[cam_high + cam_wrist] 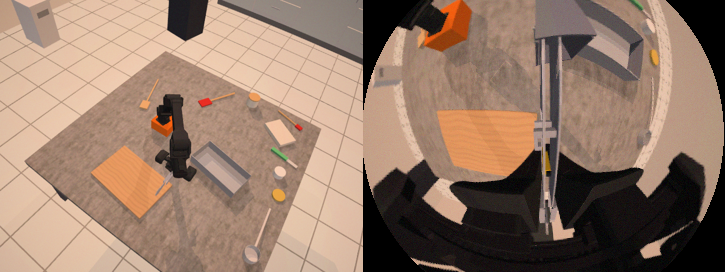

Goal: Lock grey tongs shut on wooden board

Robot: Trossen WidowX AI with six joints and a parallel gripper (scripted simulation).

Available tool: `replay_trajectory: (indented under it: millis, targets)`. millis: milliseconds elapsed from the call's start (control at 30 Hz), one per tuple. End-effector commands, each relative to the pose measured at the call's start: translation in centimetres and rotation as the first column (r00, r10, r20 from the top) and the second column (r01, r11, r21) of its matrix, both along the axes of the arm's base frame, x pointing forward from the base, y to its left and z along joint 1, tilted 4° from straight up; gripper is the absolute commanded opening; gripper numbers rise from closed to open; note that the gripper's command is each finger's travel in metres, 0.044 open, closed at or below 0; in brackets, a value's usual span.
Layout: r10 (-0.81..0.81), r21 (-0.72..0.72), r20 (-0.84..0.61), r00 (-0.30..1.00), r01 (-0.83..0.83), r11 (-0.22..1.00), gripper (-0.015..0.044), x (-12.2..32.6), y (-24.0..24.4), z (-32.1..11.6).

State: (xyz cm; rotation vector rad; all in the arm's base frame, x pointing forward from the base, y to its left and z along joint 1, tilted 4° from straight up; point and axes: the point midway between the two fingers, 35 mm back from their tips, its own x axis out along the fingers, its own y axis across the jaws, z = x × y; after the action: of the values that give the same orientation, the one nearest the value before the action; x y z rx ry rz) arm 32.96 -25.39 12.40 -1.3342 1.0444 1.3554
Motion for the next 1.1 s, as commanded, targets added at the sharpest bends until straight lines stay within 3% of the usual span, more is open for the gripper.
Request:
replay_trajectory:
  millis: [0,467,767,1067]
  targets:
    - [-0.156,-0.004,-0.003,0.988,0.156,0.988,-0.0150,-0.5,-0.7,0.2]
    - [-0.651,-0.002,-0.032,0.759,0.651,0.759,-0.0150,-2.4,-2.6,0.1]
    - [-0.873,-0.008,-0.049,0.485,0.874,0.486,-0.0150,-3.6,-3.8,0.0]
    - [-0.987,-0.020,-0.062,0.151,0.988,0.152,-0.0150,-4.9,-4.9,-0.1]
